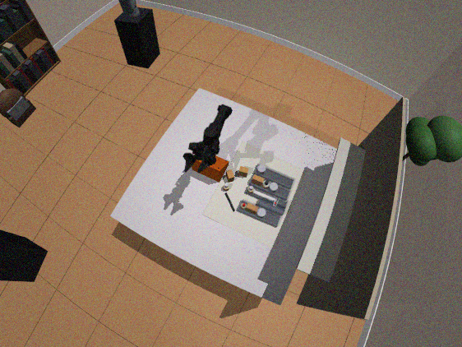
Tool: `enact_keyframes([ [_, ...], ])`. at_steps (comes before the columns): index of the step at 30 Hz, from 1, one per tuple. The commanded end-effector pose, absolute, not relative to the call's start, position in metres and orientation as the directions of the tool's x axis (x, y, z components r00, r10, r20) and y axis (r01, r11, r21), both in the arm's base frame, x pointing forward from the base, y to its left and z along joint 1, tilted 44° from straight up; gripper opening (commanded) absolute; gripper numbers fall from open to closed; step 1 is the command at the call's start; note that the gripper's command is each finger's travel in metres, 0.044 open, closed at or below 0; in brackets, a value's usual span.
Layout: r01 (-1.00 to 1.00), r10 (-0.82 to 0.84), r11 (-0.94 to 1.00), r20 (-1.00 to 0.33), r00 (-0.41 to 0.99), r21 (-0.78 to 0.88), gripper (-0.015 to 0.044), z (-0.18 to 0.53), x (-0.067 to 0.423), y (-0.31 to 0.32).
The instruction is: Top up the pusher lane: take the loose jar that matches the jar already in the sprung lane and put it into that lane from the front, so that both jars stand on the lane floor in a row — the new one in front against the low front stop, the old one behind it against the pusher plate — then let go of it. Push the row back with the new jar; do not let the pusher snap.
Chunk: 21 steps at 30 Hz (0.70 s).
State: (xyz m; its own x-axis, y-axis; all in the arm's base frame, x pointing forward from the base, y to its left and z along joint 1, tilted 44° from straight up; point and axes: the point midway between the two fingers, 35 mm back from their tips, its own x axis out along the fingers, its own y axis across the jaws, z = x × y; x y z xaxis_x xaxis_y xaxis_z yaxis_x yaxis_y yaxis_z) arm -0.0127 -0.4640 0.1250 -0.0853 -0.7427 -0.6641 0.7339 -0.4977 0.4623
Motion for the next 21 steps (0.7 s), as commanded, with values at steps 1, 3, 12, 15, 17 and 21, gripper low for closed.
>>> enact_keyframes([
  [1, 0.851, -0.599, -0.397, -0.799, 0.045, 0.345, 0.044, 0.071, 0.035, -0.436],
  [3, 0.893, -0.519, -0.333, -0.849, 0.095, 0.303, 0.044, 0.05, 0.056, -0.419],
  [12, 0.973, -0.065, 0.028, -0.97, 0.232, 0.231, 0.044, -0.026, 0.128, -0.312],
  [15, 0.956, 0.105, 0.147, -0.965, 0.24, 0.253, 0.044, -0.042, 0.144, -0.269],
  [17, 0.932, 0.23, 0.224, -0.945, 0.232, 0.284, 0.044, -0.05, 0.152, -0.236],
  [21, 0.866, 0.463, 0.337, -0.866, 0.19, 0.37, 0.044, -0.058, 0.161, -0.171],
])
